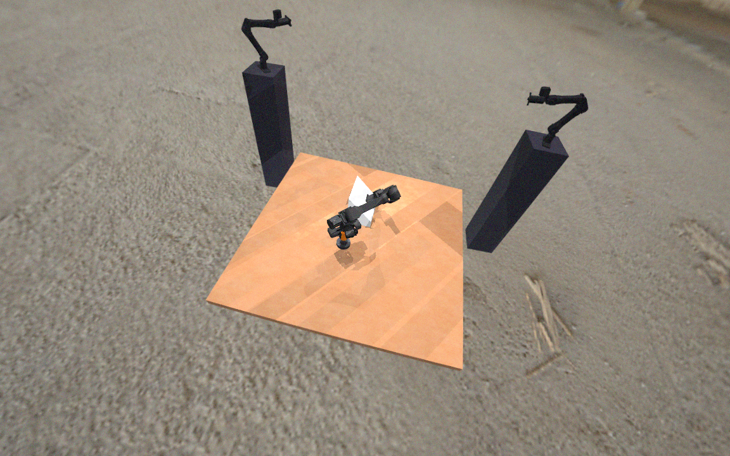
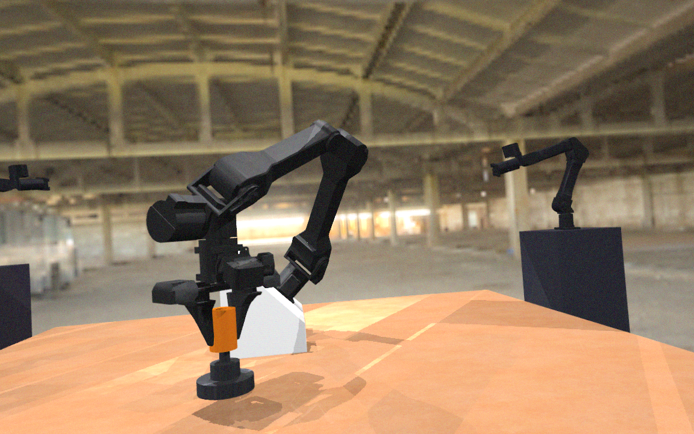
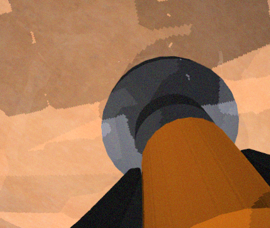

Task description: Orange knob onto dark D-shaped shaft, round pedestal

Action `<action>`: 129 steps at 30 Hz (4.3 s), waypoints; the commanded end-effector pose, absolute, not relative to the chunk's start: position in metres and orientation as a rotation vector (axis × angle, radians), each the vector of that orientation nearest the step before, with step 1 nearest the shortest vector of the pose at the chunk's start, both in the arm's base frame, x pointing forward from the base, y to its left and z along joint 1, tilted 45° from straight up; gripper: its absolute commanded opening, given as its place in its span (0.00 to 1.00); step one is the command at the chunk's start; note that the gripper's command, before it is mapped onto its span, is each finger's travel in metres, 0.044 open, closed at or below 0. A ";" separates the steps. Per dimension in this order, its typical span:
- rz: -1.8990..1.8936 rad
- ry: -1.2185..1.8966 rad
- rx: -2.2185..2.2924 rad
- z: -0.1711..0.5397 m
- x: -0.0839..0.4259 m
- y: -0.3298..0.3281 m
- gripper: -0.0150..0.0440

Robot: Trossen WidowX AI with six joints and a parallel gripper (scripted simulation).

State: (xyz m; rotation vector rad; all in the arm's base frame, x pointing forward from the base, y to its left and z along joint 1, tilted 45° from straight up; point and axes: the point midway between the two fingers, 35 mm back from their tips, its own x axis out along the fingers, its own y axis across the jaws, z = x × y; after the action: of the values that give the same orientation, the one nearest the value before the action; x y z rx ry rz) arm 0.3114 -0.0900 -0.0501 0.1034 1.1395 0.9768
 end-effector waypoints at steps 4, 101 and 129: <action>0.979 1.138 0.101 -0.049 0.308 -0.089 0.25; 1.093 1.029 -0.067 -0.050 0.309 -0.087 0.25; 1.197 0.912 -0.236 -0.048 0.307 -0.088 0.25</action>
State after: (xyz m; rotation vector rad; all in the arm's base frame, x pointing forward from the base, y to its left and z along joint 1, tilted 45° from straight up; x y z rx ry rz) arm 0.3051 -0.0876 -0.0473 -0.2087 0.9277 1.1864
